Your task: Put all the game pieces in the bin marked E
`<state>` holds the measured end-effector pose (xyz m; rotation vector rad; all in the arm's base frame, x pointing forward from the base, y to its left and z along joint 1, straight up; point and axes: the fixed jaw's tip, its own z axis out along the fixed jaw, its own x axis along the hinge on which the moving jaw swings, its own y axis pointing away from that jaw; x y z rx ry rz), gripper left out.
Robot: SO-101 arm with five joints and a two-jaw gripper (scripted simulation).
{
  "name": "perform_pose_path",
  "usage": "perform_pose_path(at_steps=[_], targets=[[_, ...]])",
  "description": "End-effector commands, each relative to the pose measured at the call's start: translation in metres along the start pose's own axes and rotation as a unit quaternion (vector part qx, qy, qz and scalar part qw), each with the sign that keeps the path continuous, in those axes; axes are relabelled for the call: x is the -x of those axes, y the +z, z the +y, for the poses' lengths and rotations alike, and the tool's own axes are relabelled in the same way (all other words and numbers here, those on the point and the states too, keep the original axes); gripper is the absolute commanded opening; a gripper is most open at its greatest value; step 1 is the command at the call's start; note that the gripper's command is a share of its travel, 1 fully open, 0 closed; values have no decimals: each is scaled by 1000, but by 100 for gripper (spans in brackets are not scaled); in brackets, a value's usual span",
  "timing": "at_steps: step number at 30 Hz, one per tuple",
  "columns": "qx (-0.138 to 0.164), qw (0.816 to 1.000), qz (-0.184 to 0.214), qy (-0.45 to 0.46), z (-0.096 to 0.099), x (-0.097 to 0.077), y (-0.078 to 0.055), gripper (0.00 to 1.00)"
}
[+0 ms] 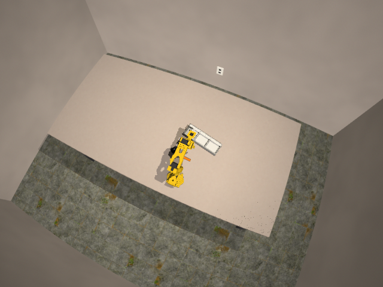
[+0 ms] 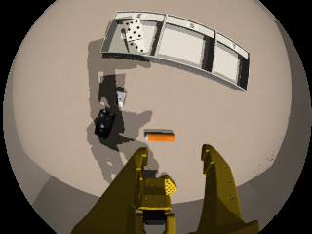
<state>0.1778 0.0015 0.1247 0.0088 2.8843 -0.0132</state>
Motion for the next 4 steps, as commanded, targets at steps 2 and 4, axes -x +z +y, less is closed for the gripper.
perform_pose_path(at_steps=[2, 4], targets=[[-1, 1000, -15, -1, -1, 0, -6, 23], [-1, 1000, -15, -1, -1, 0, -6, 23]])
